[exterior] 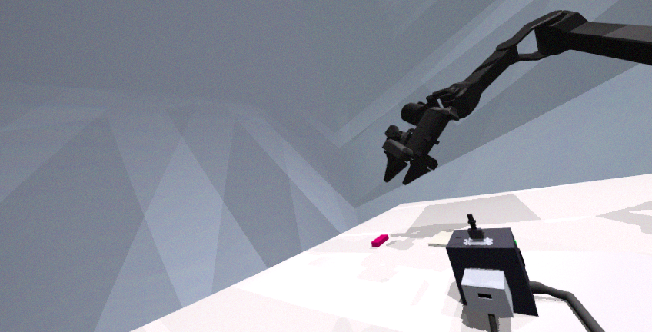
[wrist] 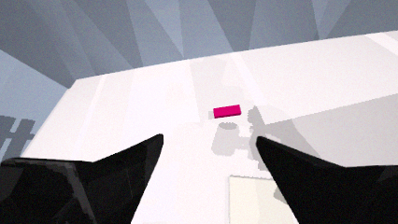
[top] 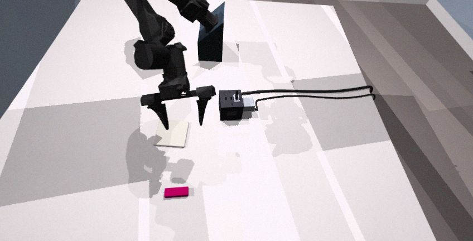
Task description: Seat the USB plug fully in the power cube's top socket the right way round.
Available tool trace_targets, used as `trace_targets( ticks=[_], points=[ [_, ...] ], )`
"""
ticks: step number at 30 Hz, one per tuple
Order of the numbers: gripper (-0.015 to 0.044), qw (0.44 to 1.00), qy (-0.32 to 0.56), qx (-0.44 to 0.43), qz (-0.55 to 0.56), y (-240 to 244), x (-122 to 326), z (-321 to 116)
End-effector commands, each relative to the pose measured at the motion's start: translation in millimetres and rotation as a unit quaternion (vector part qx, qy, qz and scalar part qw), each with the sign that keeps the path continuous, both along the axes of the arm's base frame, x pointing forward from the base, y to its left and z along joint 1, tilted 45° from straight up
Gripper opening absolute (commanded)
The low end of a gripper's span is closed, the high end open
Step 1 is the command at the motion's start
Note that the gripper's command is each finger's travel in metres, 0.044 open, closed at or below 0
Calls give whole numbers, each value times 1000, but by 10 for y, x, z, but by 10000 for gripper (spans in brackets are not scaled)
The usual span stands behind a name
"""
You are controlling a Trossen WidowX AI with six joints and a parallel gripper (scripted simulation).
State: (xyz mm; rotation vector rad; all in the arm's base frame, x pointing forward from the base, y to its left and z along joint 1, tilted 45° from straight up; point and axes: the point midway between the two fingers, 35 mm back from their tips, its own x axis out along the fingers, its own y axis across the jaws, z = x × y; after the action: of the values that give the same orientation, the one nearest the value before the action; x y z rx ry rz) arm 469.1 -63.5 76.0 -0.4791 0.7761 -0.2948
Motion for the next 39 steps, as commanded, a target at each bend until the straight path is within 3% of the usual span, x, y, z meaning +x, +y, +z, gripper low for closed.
trace_targets(
  ticks=[1, 10, 21, 27, 39],
  points=[
    [440, 969, 25, 156, -190, 424, -242, -587],
    [440, 887, 14, 223, -405, 788, -664, -1016],
    [440, 765, -86, 185, -611, 1086, -1264, -1256],
    [440, 707, -166, 166, -668, 1166, -1482, -1268],
    [440, 706, -168, 166, -668, 1155, -1482, -1256]
  ],
)
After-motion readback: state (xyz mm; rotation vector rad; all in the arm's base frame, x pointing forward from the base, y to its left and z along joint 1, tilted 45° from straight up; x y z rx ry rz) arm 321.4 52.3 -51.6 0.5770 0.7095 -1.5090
